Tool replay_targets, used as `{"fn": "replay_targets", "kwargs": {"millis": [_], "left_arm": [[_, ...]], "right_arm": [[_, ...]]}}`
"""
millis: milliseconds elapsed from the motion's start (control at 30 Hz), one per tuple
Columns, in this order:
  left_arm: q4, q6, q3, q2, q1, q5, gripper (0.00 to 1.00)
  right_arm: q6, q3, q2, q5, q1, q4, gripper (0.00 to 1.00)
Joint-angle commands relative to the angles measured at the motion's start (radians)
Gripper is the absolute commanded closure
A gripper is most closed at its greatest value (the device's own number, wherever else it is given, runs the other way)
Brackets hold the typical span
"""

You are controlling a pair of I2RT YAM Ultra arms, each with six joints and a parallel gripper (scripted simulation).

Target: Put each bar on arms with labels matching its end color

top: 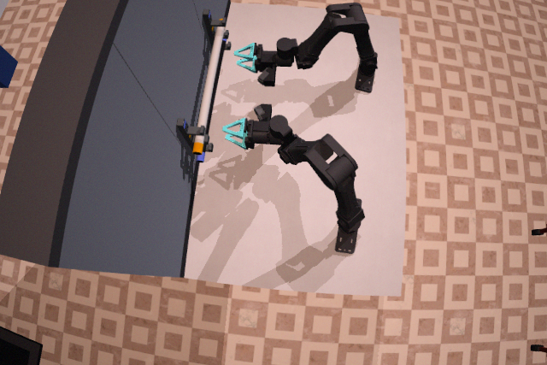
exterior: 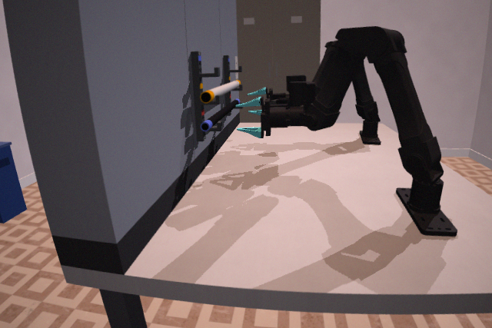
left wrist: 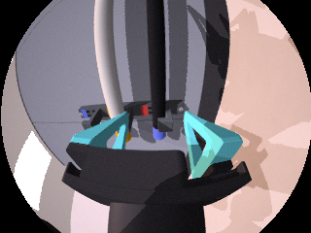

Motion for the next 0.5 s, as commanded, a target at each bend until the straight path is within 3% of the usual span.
{"fn": "replay_targets", "kwargs": {"millis": [0, 467], "left_arm": [[0.059, -0.009, -0.009, 0.013, 0.012, 0.009, 0.30], [0.078, -0.007, 0.012, 0.051, 0.032, 0.029, 0.30]], "right_arm": [[0.003, -0.013, 0.016, 0.011, 0.010, 0.051, 0.31], [0.003, 0.020, 0.065, 0.008, 0.007, 0.069, 0.32]]}}
